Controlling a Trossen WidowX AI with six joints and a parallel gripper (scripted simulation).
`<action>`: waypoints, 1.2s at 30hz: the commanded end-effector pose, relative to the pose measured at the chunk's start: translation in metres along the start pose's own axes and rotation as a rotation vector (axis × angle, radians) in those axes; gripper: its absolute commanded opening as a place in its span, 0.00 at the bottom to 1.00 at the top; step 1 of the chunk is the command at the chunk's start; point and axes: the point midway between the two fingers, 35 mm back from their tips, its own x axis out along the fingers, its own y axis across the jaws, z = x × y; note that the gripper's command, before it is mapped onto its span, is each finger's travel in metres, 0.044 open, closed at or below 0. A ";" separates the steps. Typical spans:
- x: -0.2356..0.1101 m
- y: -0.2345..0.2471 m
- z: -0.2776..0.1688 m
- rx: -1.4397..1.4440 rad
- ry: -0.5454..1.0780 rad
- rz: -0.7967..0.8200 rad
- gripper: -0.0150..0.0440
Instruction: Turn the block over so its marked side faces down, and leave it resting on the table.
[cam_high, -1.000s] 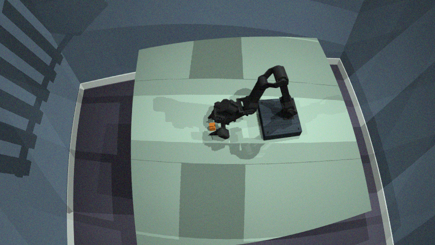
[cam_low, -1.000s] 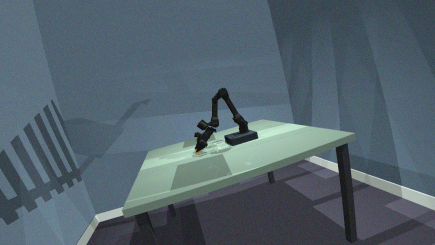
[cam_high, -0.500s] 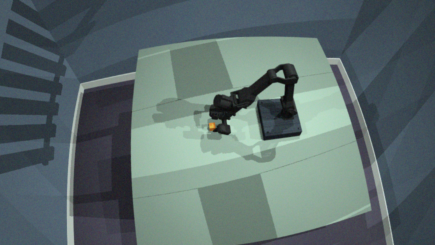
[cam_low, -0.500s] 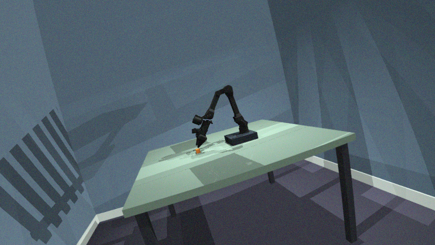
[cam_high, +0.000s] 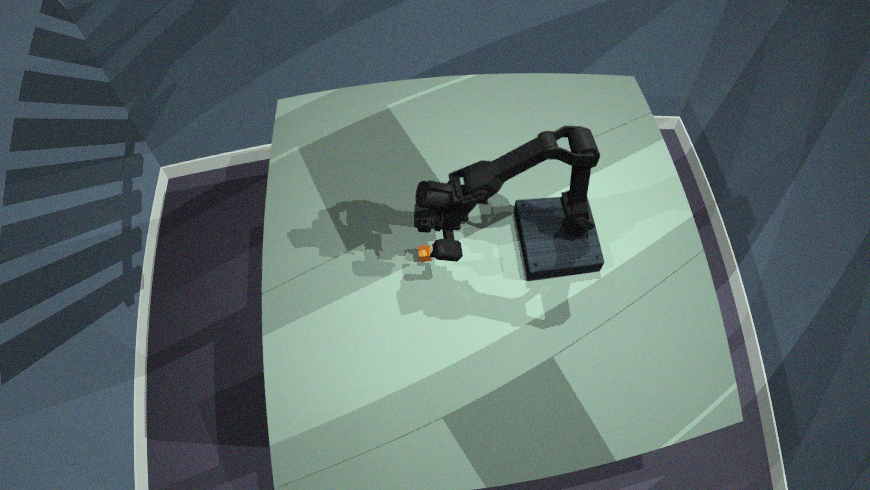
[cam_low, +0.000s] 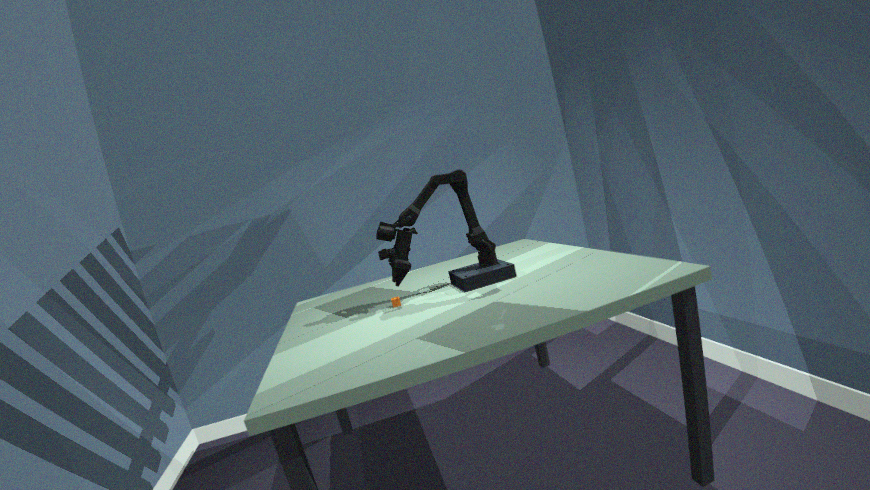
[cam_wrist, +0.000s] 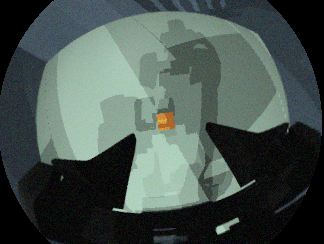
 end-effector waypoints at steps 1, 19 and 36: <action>0.001 0.000 0.014 0.008 0.111 0.001 1.00; -0.005 0.002 0.034 0.001 0.429 0.007 1.00; 0.041 0.002 0.013 0.001 0.429 0.007 1.00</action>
